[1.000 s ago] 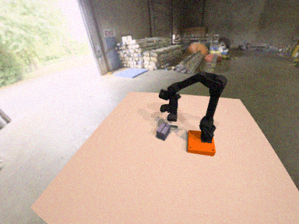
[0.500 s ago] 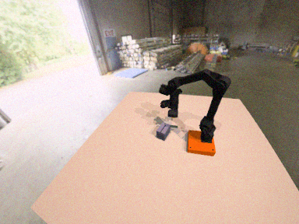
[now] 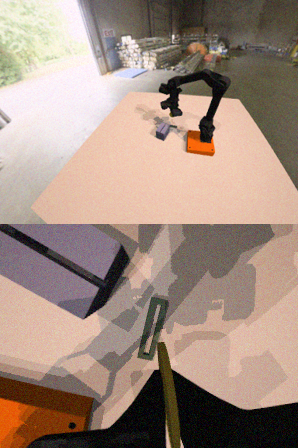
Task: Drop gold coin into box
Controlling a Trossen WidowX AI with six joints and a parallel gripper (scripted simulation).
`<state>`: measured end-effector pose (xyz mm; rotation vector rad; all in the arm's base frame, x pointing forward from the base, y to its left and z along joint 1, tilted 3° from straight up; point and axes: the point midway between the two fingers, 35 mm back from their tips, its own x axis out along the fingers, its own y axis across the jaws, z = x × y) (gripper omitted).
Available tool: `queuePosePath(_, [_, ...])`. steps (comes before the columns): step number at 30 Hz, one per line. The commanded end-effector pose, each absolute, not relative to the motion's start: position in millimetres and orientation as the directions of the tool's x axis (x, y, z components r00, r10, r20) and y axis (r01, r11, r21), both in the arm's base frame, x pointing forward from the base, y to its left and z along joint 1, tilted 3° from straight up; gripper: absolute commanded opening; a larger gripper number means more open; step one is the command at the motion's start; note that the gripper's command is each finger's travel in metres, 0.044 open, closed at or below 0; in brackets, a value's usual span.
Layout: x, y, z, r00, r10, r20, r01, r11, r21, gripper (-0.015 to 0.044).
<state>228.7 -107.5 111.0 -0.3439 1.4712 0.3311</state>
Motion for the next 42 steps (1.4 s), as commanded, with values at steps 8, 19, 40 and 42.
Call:
queuePosePath(8, [227.3, -109.6, 111.4, 0.072, 0.008, -0.997, -0.706, 0.707, -0.046, 0.0000])
queuePosePath(19, [226.1, -111.8, 111.5, 0.072, 0.008, -0.997, -0.915, 0.399, -0.063, 0.0000])
queuePosePath(40, [240.8, -92.5, 112.9, 0.072, 0.009, -0.997, -0.973, 0.221, -0.068, 0.0000])
queuePosePath(42, [243.5, -88.4, 113.2, 0.072, 0.010, -0.997, -0.973, 0.221, -0.069, 0.0000])
